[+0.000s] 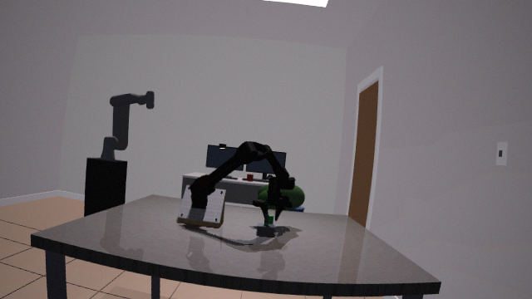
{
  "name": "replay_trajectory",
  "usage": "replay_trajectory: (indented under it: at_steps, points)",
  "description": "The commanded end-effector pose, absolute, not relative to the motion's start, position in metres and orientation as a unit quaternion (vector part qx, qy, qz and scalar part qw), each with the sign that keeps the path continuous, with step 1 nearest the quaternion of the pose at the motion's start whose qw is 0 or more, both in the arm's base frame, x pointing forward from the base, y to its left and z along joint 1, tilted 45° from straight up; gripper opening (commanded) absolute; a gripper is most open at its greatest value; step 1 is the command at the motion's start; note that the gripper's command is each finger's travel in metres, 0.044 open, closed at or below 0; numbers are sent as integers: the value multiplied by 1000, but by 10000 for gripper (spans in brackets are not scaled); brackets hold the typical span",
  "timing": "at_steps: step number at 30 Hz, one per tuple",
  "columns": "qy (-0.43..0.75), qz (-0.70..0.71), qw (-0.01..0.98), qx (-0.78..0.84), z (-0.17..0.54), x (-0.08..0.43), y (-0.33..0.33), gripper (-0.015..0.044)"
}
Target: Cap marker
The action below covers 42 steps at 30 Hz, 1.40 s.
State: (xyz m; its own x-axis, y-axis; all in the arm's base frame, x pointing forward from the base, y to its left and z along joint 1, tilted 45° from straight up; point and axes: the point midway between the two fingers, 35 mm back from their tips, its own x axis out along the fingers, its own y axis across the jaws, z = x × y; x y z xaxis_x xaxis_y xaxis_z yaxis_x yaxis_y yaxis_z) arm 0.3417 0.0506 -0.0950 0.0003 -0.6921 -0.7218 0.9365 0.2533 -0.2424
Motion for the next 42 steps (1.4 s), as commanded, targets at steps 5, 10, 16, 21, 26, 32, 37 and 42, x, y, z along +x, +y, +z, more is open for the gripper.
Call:
replay_trajectory:
  at_steps: [5,10,16,21,26,32,37,42]
  points:
    - [389,-591,690,152,-103,339,42,241]
    - [389,-591,690,152,-103,339,42,130]
    - [389,-591,690,152,-103,340,42,90]
    - [390,-591,690,152,-99,340,46,0]
    - [390,-590,690,152,-87,341,58,0]
    - [391,-590,690,153,-72,341,74,0]
    - [391,-590,690,153,-60,340,84,0]
    - [391,-590,690,153,-57,340,84,0]
